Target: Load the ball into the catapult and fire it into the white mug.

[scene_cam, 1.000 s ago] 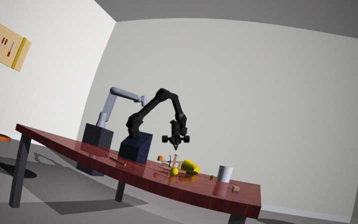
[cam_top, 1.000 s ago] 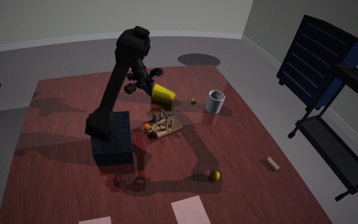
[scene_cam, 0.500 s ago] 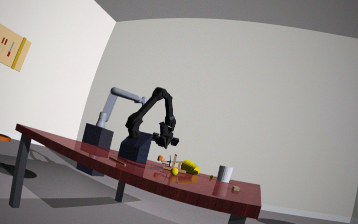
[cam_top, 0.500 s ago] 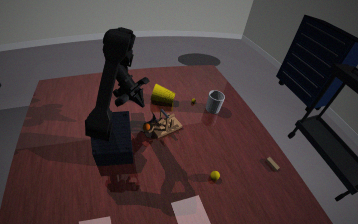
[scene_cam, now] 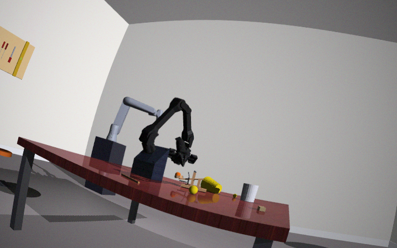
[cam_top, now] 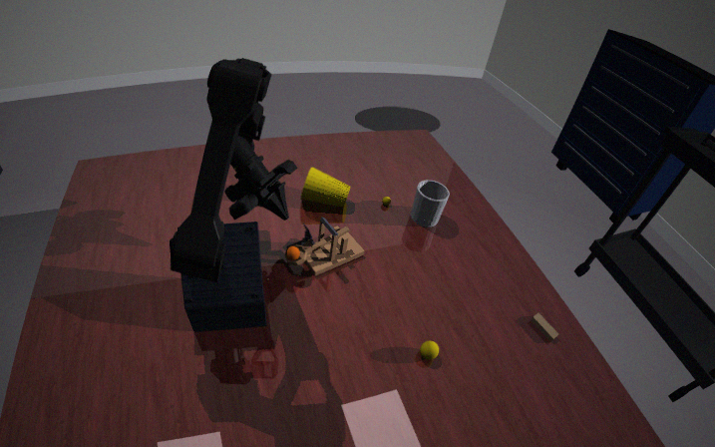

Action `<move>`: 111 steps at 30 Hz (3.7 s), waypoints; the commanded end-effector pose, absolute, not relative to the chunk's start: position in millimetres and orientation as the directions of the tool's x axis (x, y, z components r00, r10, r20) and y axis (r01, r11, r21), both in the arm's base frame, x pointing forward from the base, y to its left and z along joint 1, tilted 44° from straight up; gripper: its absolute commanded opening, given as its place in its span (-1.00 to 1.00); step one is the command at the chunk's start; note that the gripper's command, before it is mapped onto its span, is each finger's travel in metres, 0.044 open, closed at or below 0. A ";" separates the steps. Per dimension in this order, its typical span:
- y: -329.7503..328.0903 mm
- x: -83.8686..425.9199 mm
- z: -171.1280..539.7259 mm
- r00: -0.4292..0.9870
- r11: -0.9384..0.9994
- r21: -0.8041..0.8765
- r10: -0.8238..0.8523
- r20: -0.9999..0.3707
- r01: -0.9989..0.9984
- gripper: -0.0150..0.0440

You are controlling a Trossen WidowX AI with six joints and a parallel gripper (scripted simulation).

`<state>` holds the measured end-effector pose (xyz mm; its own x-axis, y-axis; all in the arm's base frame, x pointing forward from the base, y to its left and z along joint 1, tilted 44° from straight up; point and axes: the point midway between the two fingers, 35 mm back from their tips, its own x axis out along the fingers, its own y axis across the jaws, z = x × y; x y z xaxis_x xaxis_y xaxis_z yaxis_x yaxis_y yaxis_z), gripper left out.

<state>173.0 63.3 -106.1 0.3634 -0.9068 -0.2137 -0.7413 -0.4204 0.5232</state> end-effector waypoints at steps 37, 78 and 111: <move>17.1 167.3 -152.2 0.369 -0.423 0.525 -0.905 -0.210 -0.738 -0.49; 108.4 170.8 -139.6 0.361 -0.440 0.470 -0.898 -0.253 -0.765 -0.05; 150.1 270.9 -146.6 0.201 -0.133 -0.157 -0.768 -0.608 -0.979 1.00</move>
<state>260.7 146.1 -148.4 0.2022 -0.7878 -0.5818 -0.9792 -0.1736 -0.1052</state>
